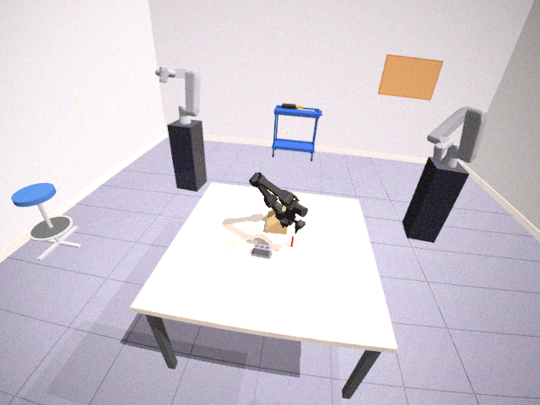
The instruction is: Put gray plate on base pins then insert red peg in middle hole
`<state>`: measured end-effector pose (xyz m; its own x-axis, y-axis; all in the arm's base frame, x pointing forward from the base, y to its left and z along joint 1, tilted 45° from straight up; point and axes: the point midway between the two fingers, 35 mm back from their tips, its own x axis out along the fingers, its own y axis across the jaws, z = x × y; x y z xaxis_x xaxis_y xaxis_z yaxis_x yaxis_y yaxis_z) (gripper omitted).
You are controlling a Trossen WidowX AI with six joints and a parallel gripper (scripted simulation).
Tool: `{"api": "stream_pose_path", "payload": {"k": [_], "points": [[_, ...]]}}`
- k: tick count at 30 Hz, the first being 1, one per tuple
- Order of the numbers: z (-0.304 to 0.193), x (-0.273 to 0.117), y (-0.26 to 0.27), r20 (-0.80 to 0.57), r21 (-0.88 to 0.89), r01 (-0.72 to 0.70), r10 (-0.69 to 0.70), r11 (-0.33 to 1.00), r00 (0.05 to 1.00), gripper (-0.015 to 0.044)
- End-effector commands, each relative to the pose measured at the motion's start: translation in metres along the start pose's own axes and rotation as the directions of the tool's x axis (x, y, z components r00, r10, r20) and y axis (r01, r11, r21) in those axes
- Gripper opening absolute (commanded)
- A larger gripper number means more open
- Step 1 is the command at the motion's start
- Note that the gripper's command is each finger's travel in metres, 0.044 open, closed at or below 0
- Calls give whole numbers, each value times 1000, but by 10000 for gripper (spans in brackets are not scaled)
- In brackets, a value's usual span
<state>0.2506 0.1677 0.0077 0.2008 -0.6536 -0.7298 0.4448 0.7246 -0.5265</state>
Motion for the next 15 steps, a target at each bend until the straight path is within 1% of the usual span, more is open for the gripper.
{"api": "stream_pose_path", "payload": {"k": [1, 15], "points": [[-44, 13, 2, -8, 514, 40, -41, 857, 999, 440], [-44, 16, 6, -8, 514, 39, -41, 857, 999, 440]]}}
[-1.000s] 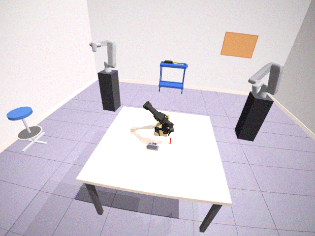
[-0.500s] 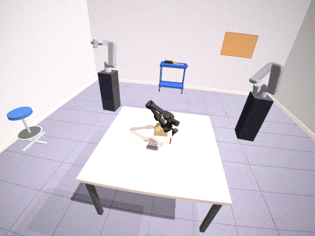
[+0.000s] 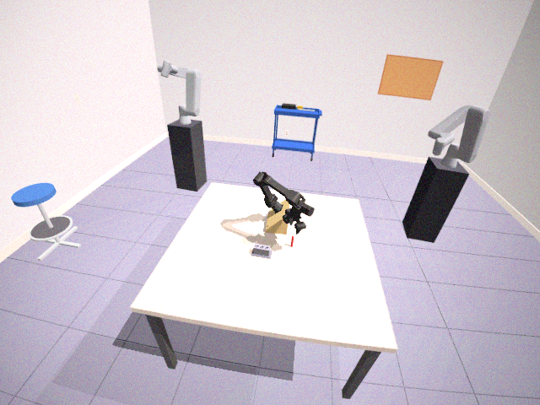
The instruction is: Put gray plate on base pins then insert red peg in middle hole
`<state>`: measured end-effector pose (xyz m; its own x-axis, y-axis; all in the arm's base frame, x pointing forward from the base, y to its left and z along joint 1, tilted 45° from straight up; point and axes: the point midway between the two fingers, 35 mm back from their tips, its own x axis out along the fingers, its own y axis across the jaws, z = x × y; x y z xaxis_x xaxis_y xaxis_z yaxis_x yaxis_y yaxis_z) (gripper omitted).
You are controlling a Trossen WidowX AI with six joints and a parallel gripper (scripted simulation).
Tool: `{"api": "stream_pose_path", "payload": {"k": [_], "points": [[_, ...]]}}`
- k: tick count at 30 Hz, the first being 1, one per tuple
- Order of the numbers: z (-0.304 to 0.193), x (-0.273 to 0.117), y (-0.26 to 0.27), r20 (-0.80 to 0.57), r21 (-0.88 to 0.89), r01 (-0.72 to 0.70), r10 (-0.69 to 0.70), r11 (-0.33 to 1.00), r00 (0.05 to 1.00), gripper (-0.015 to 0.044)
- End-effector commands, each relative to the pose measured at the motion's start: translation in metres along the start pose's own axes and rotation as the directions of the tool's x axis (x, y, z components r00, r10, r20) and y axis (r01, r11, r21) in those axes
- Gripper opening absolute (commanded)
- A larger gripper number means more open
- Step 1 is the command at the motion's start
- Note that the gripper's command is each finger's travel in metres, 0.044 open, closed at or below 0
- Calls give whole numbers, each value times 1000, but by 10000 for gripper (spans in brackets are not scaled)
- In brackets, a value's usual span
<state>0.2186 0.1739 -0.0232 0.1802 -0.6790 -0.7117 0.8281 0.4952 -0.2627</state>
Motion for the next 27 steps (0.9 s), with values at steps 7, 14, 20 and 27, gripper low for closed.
{"api": "stream_pose_path", "payload": {"k": [7, 14, 20, 27], "points": [[-1, 31, -1, 0, 17, 5, -5, 1000, 1000, 440], [0, 46, -2, 0, 17, 5, -5, 1000, 1000, 440], [0, 53, -1, 0, 17, 5, -5, 1000, 1000, 440], [0, 65, -1, 0, 17, 5, -5, 1000, 1000, 440]]}}
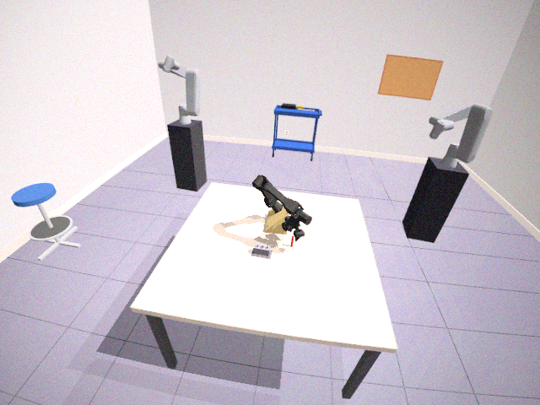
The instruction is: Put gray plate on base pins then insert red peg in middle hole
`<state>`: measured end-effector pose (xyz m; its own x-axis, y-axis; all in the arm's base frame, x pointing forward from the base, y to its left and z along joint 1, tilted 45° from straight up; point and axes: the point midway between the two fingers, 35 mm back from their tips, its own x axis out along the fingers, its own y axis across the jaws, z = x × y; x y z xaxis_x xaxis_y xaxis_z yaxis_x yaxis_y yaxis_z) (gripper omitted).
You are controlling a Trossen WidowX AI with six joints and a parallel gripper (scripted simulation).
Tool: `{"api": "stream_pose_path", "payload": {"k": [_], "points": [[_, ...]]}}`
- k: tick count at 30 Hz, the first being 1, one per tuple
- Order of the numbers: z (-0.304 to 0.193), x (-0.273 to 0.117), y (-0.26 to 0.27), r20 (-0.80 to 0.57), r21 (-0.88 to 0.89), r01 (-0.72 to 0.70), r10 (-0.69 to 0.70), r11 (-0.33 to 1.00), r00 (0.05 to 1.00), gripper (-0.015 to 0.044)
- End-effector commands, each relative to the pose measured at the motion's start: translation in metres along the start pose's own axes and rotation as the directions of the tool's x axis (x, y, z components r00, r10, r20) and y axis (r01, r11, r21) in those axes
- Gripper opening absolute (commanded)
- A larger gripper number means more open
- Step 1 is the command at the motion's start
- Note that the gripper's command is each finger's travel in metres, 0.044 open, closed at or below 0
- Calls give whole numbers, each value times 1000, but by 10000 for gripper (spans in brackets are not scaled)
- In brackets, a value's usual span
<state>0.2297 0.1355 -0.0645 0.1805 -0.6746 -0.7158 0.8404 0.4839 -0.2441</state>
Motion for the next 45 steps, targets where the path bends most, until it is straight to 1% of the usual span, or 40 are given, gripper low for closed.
{"api": "stream_pose_path", "payload": {"k": [1, 24, 40, 41, 45], "points": [[0, 9, -2, 5, -7, 8, -8, 1000, 1000, 440], [1, 44, -4, 8, -7, 9, -9, 1000, 1000, 440], [1, 44, -4, 8, -7, 9, -9, 1000, 1000, 20], [1, 44, -4, 8, -7, 9, -9, 1000, 1000, 0], [1, 44, -4, 8, -7, 9, -9, 1000, 1000, 0]]}}
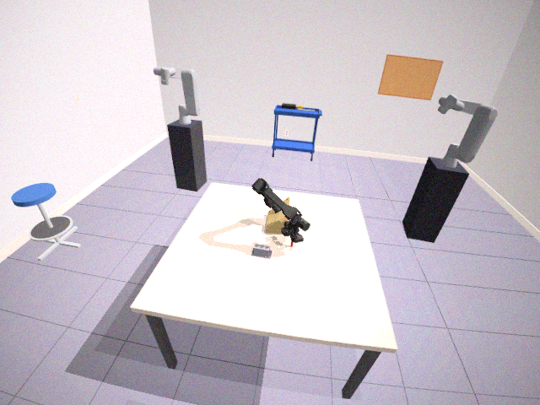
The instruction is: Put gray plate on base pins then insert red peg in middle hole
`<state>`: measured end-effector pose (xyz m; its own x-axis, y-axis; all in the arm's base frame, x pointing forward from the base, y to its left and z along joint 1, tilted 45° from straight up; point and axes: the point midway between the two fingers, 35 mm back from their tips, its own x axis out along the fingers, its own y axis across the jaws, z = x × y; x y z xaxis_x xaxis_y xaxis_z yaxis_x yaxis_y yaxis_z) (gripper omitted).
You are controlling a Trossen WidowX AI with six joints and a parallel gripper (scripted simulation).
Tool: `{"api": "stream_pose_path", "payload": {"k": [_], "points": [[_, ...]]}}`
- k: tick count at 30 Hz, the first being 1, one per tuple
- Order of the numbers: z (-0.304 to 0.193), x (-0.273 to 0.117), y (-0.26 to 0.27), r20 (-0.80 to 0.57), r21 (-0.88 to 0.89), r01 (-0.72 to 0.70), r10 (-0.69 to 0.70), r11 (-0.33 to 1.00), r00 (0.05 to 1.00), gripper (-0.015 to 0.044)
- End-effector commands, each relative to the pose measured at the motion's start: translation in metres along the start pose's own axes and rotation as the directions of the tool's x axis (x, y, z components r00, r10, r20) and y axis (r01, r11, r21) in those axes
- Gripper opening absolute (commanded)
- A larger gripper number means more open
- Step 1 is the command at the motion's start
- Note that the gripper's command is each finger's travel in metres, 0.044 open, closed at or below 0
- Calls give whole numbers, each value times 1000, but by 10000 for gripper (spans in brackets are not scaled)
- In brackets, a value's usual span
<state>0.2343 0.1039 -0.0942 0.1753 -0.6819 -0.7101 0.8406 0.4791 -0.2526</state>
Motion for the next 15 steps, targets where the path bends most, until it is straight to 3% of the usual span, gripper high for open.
{"api": "stream_pose_path", "payload": {"k": [1, 15], "points": [[0, 0, 0, 3, -4, 0, 0, 1000, 1000, 0], [0, -7, 1, 2, -4, -1, 1, 1000, 1000, 0]]}}
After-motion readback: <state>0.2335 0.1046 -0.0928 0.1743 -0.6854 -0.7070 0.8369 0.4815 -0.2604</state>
